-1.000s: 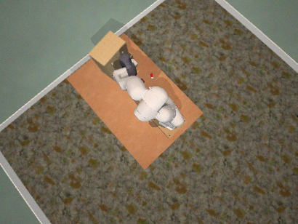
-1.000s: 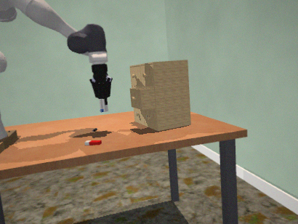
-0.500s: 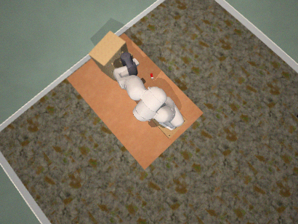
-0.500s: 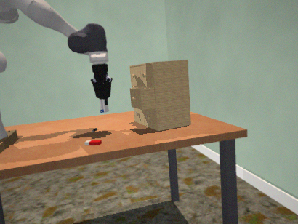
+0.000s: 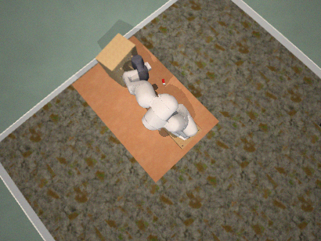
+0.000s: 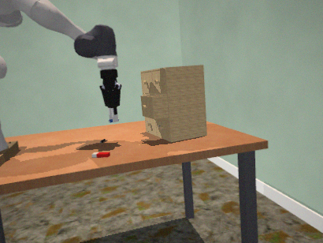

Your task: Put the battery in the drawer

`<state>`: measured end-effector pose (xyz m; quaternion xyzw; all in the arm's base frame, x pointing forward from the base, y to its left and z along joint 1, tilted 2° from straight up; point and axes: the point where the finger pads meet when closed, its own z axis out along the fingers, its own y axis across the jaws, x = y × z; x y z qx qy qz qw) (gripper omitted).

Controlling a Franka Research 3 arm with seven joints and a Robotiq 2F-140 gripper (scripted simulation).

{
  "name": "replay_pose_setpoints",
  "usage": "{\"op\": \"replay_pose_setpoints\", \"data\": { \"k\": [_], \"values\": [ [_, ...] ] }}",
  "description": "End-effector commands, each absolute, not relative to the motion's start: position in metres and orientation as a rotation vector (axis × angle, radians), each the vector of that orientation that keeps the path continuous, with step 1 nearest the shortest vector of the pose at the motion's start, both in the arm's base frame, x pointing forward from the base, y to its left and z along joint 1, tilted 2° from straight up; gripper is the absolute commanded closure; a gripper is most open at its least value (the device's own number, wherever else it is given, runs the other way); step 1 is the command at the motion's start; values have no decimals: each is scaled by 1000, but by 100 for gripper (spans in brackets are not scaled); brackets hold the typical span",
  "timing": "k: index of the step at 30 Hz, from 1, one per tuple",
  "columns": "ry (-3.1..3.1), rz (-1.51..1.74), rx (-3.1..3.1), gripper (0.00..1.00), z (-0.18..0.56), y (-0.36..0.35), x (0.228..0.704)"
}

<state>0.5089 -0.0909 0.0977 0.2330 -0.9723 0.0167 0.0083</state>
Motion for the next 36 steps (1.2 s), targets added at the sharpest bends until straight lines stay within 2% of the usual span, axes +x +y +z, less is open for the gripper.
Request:
{"op": "replay_pose_setpoints", "data": {
  "k": [1,3,22,30,36],
  "values": [
    [-3046,48,698,94,98,-90,509],
    [-3094,49,477,94,99,-114,508],
    [-3094,49,477,94,99,-114,508],
    [-3139,49,81,94,100,-155,503],
    [-3140,50,76,94,101,-155,503]
  ]
}}
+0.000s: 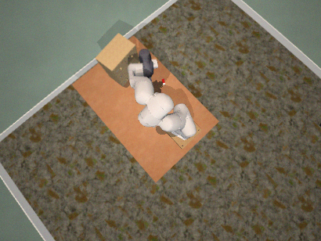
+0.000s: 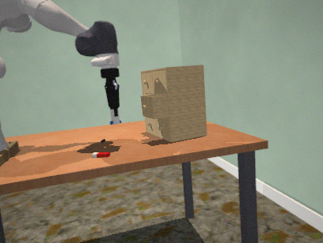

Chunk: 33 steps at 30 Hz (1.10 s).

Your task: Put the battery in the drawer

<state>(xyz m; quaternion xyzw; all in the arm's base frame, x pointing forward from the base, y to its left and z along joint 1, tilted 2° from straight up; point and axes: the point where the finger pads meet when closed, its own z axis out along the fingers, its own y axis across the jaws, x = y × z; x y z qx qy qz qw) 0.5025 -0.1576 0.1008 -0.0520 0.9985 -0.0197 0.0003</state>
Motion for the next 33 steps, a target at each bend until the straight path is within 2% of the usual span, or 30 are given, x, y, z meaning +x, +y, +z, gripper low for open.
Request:
{"op": "replay_pose_setpoints", "data": {
  "k": [1,12,33],
  "values": [
    [3141,-50,-76,94,102,-155,503],
    [3140,-51,-75,94,120,-155,503],
    [3140,-51,-75,94,207,-152,505]
  ]
}}
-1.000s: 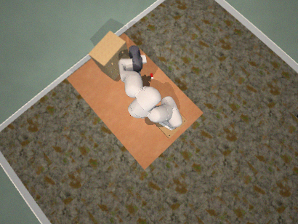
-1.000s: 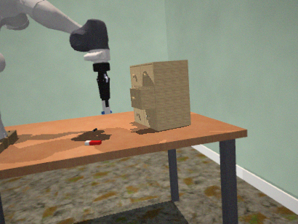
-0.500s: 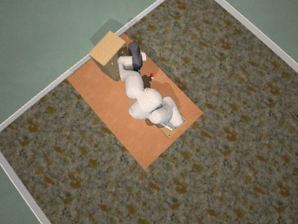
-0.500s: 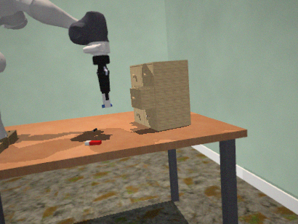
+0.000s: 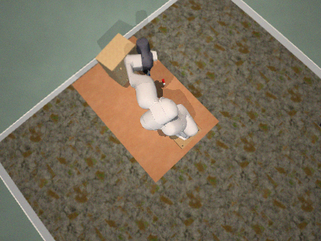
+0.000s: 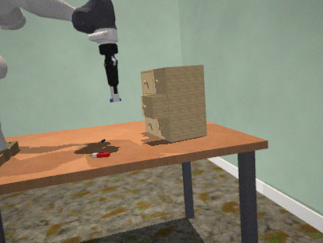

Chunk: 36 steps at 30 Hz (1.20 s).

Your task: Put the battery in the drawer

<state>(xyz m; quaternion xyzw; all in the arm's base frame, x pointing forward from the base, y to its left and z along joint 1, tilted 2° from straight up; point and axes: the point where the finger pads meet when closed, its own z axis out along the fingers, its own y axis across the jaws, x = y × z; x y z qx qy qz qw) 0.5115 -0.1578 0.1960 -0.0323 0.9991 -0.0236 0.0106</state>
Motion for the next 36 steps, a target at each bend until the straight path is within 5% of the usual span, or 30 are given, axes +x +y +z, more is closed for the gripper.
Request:
{"op": "replay_pose_setpoints", "data": {
  "k": [1,36],
  "values": [
    [3140,-51,-75,94,211,-152,505],
    [3073,-47,-76,94,237,-151,504]
  ]
}}
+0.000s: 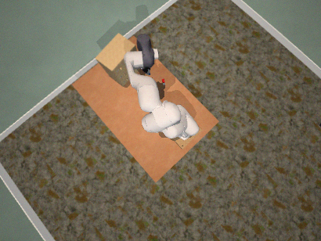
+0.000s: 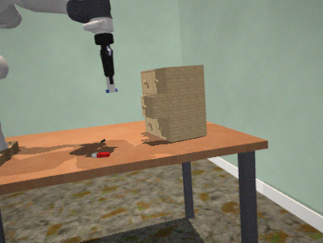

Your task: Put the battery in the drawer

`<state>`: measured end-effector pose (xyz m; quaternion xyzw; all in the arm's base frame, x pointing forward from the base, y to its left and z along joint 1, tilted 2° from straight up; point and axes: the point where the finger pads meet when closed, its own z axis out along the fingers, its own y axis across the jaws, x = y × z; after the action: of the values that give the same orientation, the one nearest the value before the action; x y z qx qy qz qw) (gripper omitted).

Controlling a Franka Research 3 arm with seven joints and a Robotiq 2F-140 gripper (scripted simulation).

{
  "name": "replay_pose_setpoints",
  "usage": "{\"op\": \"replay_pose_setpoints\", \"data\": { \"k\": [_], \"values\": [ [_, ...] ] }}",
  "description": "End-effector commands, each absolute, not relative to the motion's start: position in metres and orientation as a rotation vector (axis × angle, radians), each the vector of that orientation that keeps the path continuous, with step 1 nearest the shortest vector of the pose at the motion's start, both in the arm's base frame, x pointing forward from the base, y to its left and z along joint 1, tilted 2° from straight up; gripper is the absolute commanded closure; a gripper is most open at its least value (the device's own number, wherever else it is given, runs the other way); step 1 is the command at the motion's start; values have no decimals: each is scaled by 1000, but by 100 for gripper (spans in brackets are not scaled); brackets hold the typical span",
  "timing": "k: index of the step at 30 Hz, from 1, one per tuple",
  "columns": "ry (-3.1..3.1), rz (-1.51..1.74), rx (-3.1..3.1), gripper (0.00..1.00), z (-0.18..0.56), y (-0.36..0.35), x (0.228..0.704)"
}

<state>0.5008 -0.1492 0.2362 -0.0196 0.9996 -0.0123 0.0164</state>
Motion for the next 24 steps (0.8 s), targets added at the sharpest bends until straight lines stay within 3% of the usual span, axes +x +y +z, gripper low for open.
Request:
{"op": "replay_pose_setpoints", "data": {
  "k": [1,24],
  "values": [
    [3061,-47,-76,94,237,-151,504],
    [2622,-26,-75,94,231,-152,495]
  ]
}}
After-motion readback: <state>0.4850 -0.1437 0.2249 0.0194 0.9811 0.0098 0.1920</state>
